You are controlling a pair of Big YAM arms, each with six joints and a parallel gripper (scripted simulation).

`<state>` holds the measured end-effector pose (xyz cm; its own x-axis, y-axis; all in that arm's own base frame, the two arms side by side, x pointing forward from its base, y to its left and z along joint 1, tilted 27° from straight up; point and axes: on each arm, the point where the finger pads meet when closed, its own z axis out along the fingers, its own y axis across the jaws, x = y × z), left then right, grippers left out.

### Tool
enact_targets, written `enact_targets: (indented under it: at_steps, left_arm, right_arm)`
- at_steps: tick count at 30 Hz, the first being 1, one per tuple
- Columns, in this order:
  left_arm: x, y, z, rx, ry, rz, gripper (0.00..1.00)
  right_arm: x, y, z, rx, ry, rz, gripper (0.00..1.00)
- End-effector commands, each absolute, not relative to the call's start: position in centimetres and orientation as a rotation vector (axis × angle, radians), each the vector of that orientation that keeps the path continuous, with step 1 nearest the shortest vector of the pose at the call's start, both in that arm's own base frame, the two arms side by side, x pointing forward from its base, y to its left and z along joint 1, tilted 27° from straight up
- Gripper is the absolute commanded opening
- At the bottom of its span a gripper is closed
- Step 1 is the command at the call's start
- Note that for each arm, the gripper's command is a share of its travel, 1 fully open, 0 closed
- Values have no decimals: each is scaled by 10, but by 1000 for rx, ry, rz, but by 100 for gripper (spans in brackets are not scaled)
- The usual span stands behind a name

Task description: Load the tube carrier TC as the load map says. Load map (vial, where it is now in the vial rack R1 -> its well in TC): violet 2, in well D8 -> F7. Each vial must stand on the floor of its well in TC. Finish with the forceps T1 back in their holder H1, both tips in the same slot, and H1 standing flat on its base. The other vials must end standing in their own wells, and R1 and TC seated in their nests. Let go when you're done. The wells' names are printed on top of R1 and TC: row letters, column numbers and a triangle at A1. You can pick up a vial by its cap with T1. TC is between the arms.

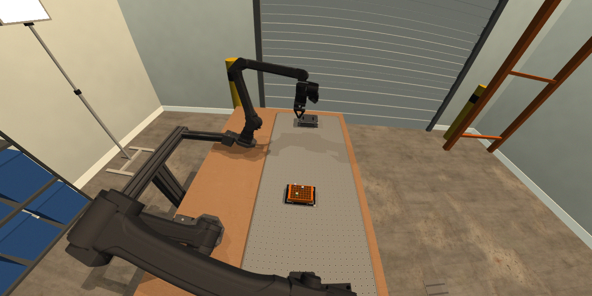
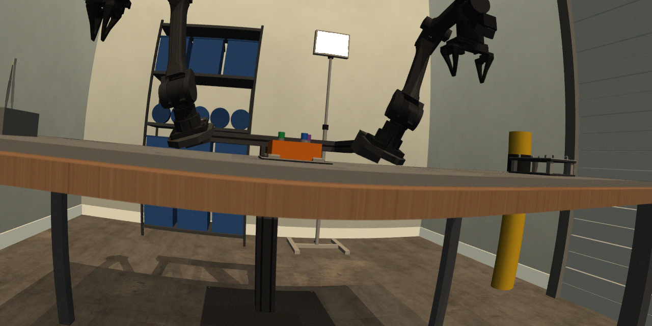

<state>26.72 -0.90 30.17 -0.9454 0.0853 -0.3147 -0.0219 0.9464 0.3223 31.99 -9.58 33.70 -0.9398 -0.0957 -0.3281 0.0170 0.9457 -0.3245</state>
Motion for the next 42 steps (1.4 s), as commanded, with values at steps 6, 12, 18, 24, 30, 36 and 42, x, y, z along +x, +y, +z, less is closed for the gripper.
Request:
enact_targets:
  at_steps: [6, 12, 18, 24, 30, 36, 42]
  left_arm:
    - [272, -11, 315, 30, 2743, 449, 100]
    - [272, -11, 315, 30, 2743, 449, 100]
    - [272, -11, 315, 30, 2743, 449, 100]
    - [272, -11, 315, 30, 2743, 449, 100]
    - [272, -11, 315, 30, 2743, 449, 100]
    - [272, -11, 315, 30, 2743, 449, 100]
    - [272, -11, 315, 30, 2743, 449, 100]
  right_arm:
    - [305, -72, 330, -15, 2758, -459, 23]
    - [294, -52, 324, -15, 2759, -458, 23]
    - [292, -39, 312, -22, 2788, -463, 23]
    - [276, -19, 314, -15, 2760, -457, 23]
    - [268, 1, 304, -20, 2776, -464, 23]
    - [268, 1, 310, 21, 2758, -459, 23]
    - [271, 6, 316, -6, 2741, -445, 23]
